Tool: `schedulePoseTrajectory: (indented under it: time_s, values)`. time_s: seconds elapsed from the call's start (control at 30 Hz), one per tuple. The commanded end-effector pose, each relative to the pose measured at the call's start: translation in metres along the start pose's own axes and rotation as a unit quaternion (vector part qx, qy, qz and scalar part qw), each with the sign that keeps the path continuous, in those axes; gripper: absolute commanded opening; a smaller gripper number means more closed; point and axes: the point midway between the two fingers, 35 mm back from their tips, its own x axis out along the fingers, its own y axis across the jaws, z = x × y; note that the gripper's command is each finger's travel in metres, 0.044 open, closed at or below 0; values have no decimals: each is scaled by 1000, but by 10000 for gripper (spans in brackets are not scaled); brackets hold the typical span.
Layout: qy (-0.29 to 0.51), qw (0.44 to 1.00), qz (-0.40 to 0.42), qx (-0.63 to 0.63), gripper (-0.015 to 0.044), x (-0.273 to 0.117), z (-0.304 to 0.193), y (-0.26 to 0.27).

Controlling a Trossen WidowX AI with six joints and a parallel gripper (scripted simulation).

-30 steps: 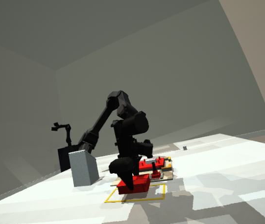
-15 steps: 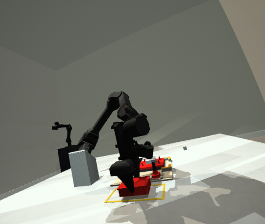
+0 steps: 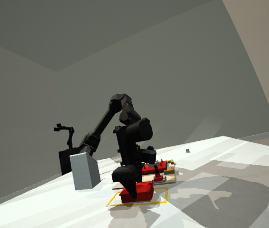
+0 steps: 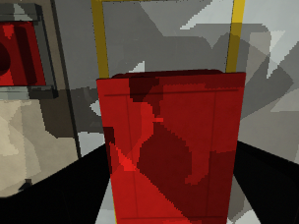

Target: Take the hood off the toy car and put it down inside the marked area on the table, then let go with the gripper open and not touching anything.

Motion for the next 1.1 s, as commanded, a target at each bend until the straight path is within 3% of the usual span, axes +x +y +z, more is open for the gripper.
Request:
schedulePoseTrajectory:
  time_s: [0.0, 0.17, 0.73, 1.07]
  values:
    - [3, 1000, 4, 5, 0, 4, -3, 0]
    - [3, 1000, 4, 5, 0, 4, -3, 0]
    - [1, 1000, 1, 1, 440, 2, -1, 0]
    - [7, 1000, 4, 1, 440, -71, 0, -2]
